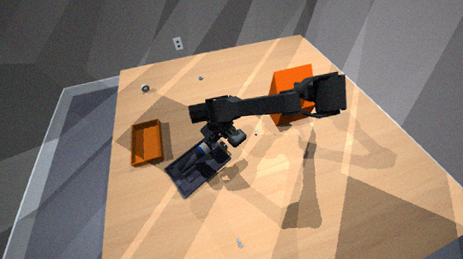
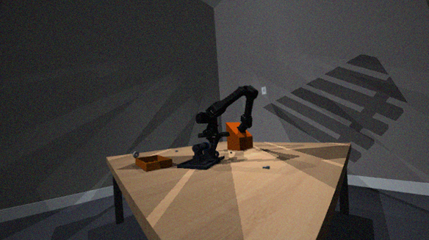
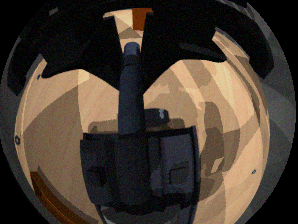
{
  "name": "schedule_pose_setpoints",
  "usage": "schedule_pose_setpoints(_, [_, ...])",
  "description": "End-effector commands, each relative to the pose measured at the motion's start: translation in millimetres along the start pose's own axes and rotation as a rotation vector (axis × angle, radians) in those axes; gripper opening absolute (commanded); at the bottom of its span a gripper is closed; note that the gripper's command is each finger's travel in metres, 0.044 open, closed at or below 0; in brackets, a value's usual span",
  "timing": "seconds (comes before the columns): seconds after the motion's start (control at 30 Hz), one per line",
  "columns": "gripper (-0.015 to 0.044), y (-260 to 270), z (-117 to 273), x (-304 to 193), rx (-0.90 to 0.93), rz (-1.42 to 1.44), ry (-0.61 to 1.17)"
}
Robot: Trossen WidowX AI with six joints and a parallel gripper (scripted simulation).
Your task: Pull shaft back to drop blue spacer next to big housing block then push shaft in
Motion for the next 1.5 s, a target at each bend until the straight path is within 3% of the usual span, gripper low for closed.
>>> schedule_pose_setpoints(0.0, [0.0000, 0.1, -0.1, -1.0, 0.000, 0.003, 0.000])
schedule_pose_setpoints(1.47, [0.0000, 0.6, -0.1, -6.4, 0.000, 0.003, 0.001])
Point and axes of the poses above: the point midway between the two fingers, 35 mm back from their tips, its own z axis back along the fingers, its own y axis across the jaws, x = y × z, the point moved 4 cm from there along z, back along the fingers, and after that the axes turned 6 degrees about z, right-handed, at the moved point
